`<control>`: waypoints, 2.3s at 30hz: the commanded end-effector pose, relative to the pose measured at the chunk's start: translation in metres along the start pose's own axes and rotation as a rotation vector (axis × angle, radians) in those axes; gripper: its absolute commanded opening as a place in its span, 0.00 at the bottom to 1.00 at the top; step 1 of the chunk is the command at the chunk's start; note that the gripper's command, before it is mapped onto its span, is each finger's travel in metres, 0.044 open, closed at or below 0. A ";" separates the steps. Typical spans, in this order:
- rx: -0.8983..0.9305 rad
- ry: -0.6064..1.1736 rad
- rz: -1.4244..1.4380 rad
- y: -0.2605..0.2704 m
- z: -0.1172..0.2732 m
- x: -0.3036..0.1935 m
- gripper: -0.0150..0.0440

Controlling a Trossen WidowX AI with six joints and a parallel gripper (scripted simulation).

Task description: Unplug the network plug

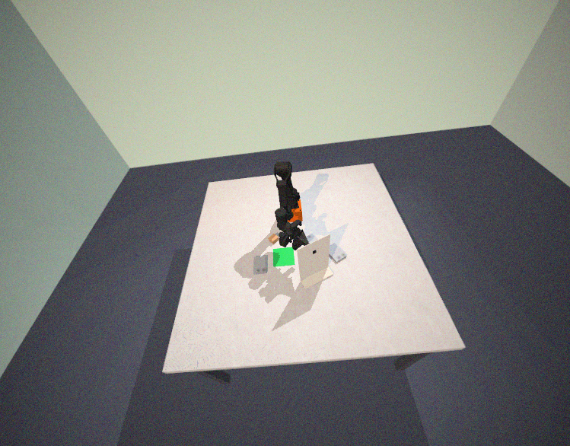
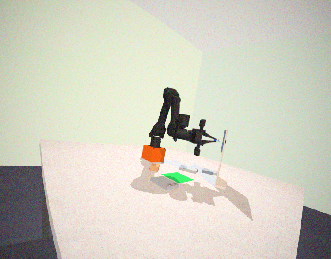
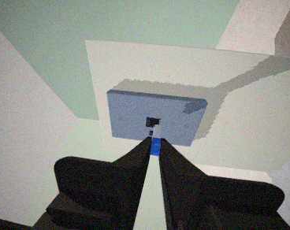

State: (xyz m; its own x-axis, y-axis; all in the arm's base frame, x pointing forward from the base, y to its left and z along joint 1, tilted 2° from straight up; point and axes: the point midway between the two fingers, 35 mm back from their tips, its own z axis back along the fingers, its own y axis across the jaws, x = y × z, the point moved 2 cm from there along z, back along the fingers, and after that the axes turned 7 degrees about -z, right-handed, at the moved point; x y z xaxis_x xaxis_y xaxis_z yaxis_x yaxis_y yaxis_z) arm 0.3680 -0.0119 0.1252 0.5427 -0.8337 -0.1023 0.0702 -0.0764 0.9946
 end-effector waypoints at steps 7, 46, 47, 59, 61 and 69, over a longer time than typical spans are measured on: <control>0.000 0.003 0.001 0.000 0.008 -0.002 0.25; -0.003 0.002 0.000 -0.001 0.039 -0.005 0.25; -0.003 0.000 -0.005 -0.001 0.036 -0.004 0.25; -0.003 0.001 -0.003 0.021 0.042 -0.009 0.25; -0.003 0.001 -0.003 0.025 0.043 -0.010 0.25; -0.004 0.001 -0.001 0.039 0.048 -0.015 0.25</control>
State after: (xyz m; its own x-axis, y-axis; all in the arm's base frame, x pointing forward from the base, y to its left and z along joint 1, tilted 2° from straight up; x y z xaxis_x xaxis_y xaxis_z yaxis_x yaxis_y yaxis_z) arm 0.3253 -0.0293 0.1599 0.5402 -0.8341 -0.1117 0.0795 -0.0816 0.9935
